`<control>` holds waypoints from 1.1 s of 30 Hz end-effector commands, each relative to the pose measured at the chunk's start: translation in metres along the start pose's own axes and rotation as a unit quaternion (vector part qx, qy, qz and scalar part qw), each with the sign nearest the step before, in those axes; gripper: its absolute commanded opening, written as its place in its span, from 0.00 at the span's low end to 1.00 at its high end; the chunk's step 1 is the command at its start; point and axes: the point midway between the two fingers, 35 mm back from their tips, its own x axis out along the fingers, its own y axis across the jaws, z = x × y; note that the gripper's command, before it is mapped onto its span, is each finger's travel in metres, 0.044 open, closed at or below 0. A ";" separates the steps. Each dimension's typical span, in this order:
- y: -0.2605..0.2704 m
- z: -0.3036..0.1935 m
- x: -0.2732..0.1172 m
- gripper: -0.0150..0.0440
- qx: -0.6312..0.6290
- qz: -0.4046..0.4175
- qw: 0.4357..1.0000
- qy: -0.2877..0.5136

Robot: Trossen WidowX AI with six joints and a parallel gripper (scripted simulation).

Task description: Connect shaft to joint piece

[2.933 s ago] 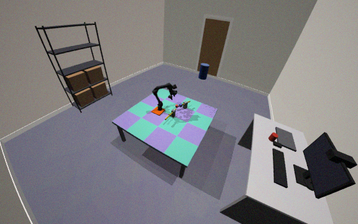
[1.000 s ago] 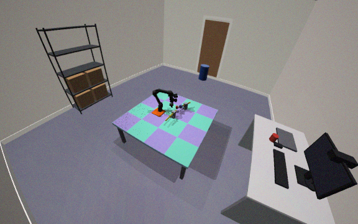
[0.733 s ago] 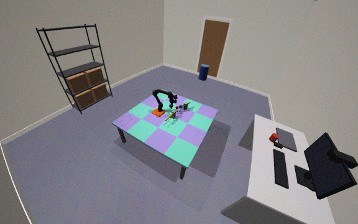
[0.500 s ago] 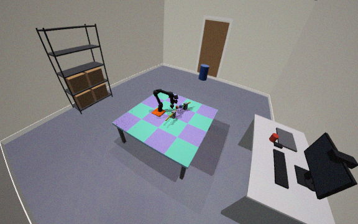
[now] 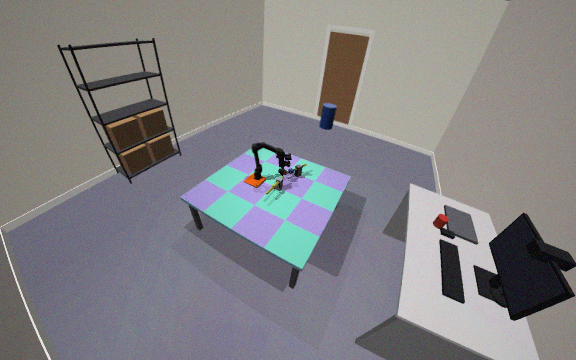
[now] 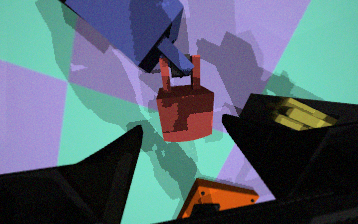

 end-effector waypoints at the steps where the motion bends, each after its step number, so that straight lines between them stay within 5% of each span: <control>1: 0.000 0.007 0.002 1.00 -0.002 0.001 1.000 -0.001; 21: 0.000 0.009 0.030 1.00 -0.002 0.001 1.000 -0.001; 31: 0.000 0.009 0.030 0.56 -0.002 0.001 1.000 -0.001; 33: 0.000 0.009 0.030 0.56 -0.002 0.001 1.000 -0.001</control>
